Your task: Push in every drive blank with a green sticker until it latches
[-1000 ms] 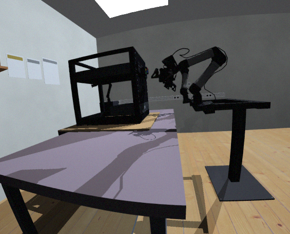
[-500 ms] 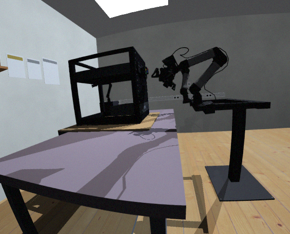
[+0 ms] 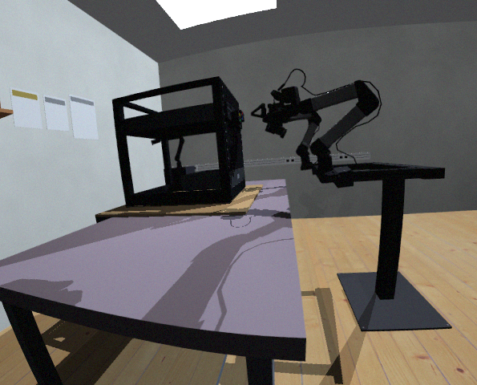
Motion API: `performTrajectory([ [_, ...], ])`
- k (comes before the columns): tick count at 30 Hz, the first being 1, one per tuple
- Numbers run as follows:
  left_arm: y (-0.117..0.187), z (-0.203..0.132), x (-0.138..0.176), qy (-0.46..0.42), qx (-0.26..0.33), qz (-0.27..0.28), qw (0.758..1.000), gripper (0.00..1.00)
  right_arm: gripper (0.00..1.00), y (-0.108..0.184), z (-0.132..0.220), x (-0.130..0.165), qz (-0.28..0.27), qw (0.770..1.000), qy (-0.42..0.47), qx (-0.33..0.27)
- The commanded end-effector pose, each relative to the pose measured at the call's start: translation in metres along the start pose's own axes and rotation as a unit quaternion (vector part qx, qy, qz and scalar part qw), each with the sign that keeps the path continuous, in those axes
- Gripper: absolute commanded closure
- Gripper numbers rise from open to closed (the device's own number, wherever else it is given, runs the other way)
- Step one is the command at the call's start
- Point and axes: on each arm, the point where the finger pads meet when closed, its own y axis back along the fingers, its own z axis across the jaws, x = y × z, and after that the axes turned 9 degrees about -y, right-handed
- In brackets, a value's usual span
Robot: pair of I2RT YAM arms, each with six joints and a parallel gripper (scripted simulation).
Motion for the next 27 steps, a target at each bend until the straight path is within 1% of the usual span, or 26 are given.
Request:
performTrajectory([
  [1,0.015,-0.022,-0.015,-0.025,0.034,-0.050,0.998,0.00,0.00,0.005,-0.033,-0.023,-0.035,0.988,-0.055,0.143],
  [7,0.034,-0.056,-0.023,-0.049,0.103,-0.070,0.991,0.00,0.00,0.015,-0.054,-0.044,-0.073,0.963,-0.091,0.243],
  [9,0.034,-0.056,-0.023,-0.049,0.103,-0.070,0.991,0.00,0.00,0.015,-0.054,-0.044,-0.073,0.963,-0.091,0.243],
  [14,0.050,-0.084,-0.036,-0.063,0.157,-0.093,0.981,0.00,0.00,0.025,-0.071,-0.061,-0.103,0.934,-0.119,0.321],
  [17,0.061,-0.103,-0.040,-0.079,0.192,-0.105,0.972,0.00,0.00,0.025,-0.079,-0.068,-0.117,0.917,-0.136,0.357],
  [22,0.081,-0.137,-0.053,-0.101,0.255,-0.130,0.953,0.00,0.00,0.029,-0.091,-0.085,-0.145,0.885,-0.159,0.413],
  [24,0.091,-0.154,-0.056,-0.118,0.286,-0.140,0.940,0.00,0.00,0.033,-0.098,-0.096,-0.162,0.866,-0.171,0.441],
  [26,0.091,-0.154,-0.056,-0.118,0.286,-0.140,0.940,0.00,0.00,0.033,-0.098,-0.096,-0.162,0.866,-0.171,0.441],
  [27,0.097,-0.163,-0.056,-0.129,0.303,-0.145,0.933,0.00,0.00,0.039,-0.103,-0.102,-0.173,0.852,-0.178,0.460],
])
